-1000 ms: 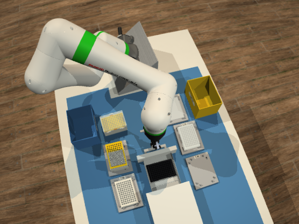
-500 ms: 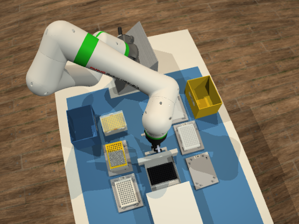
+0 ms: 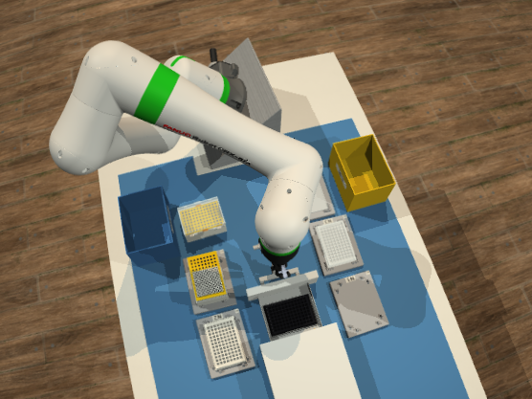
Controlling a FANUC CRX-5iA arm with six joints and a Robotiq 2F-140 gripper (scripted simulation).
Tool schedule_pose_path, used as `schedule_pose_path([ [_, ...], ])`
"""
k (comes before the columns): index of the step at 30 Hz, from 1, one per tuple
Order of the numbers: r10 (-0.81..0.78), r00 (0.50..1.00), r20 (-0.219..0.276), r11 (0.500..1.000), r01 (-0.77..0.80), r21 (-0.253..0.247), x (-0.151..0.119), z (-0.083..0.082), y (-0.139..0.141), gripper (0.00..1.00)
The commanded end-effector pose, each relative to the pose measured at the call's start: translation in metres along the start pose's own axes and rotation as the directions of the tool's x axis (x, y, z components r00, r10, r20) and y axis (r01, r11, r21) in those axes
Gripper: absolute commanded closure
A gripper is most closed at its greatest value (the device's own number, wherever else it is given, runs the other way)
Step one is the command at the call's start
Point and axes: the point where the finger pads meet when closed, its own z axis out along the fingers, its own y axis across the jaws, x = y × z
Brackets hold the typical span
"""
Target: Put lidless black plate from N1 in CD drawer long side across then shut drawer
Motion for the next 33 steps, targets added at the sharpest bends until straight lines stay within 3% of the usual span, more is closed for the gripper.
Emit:
schedule_pose_path([
  [1, 0.0, 1.0, 0.0, 1.0, 0.0, -0.001, 0.0, 0.0, 0.004, 1.0],
  [33, 0.0, 1.0, 0.0, 1.0, 0.0, -0.001, 0.0, 0.0, 0.04, 1.0],
])
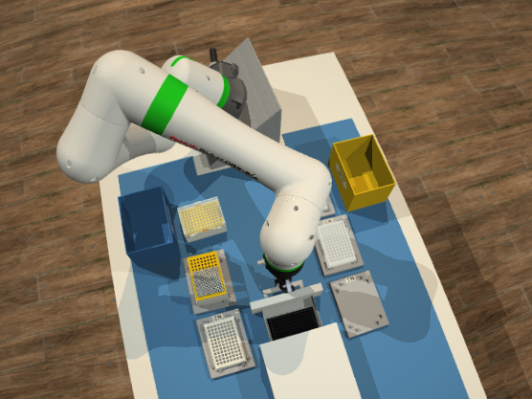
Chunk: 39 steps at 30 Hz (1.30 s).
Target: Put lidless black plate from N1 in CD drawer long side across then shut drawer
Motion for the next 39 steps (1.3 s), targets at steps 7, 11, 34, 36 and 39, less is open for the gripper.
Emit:
schedule_pose_path([
  [7, 0.0, 1.0, 0.0, 1.0, 0.0, -0.001, 0.0, 0.0, 0.011, 1.0],
  [11, 0.0, 1.0, 0.0, 1.0, 0.0, -0.001, 0.0, 0.0, 0.015, 1.0],
  [34, 0.0, 1.0, 0.0, 1.0, 0.0, -0.001, 0.0, 0.0, 0.041, 1.0],
  [36, 0.0, 1.0, 0.0, 1.0, 0.0, -0.001, 0.0, 0.0, 0.042, 1.0],
  [39, 0.0, 1.0, 0.0, 1.0, 0.0, -0.001, 0.0, 0.0, 0.046, 1.0],
])
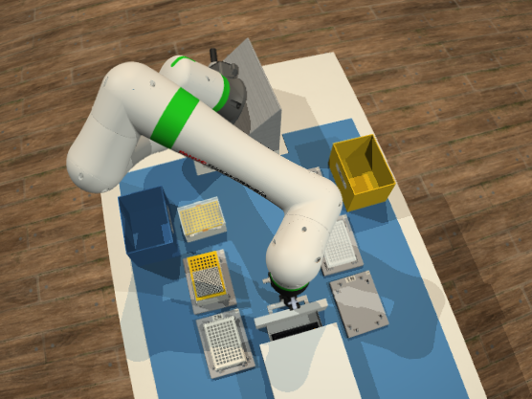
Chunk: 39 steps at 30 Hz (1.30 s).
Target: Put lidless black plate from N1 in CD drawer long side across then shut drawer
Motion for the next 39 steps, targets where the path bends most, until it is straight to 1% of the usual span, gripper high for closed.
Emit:
schedule_pose_path([
  [1, 0.0, 1.0, 0.0, 1.0, 0.0, -0.001, 0.0, 0.0, 0.004, 1.0],
  [39, 0.0, 1.0, 0.0, 1.0, 0.0, -0.001, 0.0, 0.0, 0.048, 1.0],
])
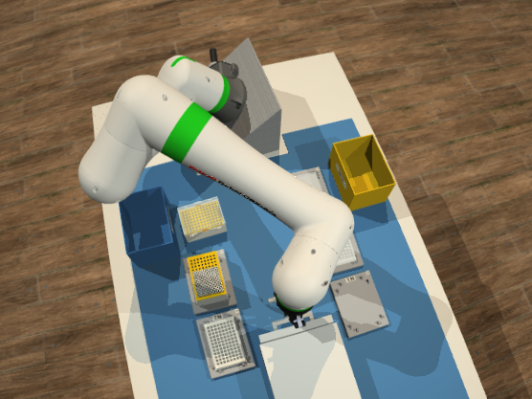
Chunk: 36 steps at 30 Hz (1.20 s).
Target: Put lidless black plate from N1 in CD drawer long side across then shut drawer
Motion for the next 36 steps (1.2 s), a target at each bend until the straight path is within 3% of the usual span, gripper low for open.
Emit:
schedule_pose_path([
  [1, 0.0, 1.0, 0.0, 1.0, 0.0, 0.0, 0.0001, -0.0003, 0.0029, 1.0],
  [36, 0.0, 1.0, 0.0, 1.0, 0.0, 0.0, 0.0001, -0.0003, 0.0069, 1.0],
])
